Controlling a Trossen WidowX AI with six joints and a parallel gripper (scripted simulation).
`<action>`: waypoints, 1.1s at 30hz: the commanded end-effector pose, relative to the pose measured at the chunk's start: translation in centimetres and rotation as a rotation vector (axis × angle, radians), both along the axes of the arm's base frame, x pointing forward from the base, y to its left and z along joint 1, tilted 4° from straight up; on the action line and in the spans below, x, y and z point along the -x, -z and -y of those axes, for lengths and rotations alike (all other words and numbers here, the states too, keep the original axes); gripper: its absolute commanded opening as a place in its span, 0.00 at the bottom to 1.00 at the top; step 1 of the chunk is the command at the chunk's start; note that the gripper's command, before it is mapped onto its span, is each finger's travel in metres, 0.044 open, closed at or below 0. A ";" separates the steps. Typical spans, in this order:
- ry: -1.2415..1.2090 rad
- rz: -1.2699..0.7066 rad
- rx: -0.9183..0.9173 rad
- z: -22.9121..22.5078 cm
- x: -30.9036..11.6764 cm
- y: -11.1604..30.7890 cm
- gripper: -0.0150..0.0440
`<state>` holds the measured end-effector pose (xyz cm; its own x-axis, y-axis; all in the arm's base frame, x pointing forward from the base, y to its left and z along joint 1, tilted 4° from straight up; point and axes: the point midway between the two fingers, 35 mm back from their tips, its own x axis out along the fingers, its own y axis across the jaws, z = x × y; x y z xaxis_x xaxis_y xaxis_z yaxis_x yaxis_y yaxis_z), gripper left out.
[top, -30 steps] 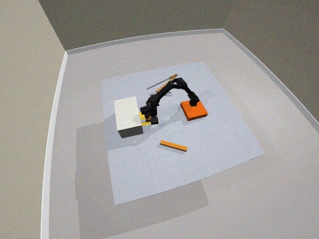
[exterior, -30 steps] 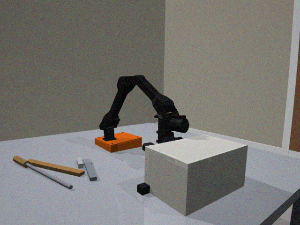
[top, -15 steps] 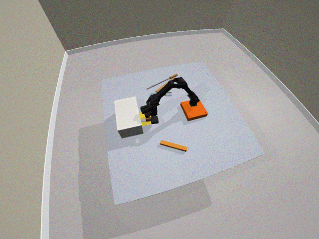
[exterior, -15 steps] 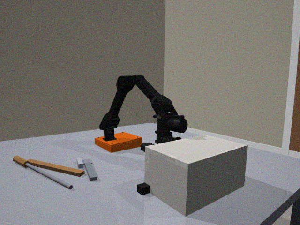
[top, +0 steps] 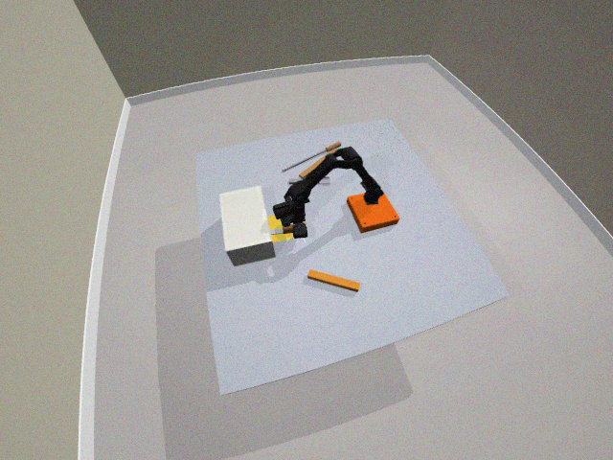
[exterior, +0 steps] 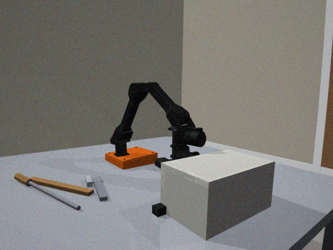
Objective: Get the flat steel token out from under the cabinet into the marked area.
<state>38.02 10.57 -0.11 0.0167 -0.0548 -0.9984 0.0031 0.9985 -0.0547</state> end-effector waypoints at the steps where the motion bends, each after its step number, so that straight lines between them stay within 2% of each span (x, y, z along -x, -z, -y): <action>1: 0.003 -0.003 0.001 0.0 0.6 0.1 0.25; 33: 0.003 -0.006 0.001 -0.1 3.8 0.2 0.25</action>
<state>34.85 10.66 -0.22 0.0143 -0.0558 -0.9983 0.0042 0.9984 -0.0557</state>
